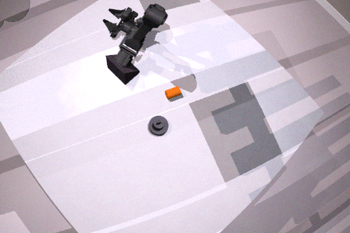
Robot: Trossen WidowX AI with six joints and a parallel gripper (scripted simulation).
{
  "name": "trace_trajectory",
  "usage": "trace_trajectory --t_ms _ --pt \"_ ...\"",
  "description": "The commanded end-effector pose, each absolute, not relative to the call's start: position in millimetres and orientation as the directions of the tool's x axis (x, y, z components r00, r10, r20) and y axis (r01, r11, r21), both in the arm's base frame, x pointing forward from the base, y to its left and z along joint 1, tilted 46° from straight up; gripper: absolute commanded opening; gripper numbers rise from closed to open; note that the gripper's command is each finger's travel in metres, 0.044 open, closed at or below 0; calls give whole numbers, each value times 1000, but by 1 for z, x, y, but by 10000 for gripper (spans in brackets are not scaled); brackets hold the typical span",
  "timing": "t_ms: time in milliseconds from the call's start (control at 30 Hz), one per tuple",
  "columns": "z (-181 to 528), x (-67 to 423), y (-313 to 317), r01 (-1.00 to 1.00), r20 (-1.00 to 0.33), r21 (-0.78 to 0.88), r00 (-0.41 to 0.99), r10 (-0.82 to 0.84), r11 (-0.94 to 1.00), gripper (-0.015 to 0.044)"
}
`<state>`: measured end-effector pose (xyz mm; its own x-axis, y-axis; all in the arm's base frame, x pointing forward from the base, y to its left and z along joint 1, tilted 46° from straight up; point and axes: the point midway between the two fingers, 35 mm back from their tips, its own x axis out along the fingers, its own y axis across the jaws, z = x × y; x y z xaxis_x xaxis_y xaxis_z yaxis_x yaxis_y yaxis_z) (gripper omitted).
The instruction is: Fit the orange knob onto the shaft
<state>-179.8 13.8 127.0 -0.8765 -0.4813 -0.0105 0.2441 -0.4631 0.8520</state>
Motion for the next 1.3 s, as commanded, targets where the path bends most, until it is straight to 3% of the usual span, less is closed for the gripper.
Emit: trace_trajectory --t_ms 0,333,633,933,1133,1267 --pt "127 -180 14 240 -11 854 -878 -478 -461 426" --pt "140 -185 79 -64 -158 929 -959 -233 -365 440" --pt "200 -154 186 -356 -283 866 -928 243 -350 440" --pt "265 -64 271 -666 -311 691 -625 715 -282 440" --pt "283 9 286 -762 -302 638 -381 874 -112 440" --pt "271 61 285 -693 -349 715 -236 907 94 440"
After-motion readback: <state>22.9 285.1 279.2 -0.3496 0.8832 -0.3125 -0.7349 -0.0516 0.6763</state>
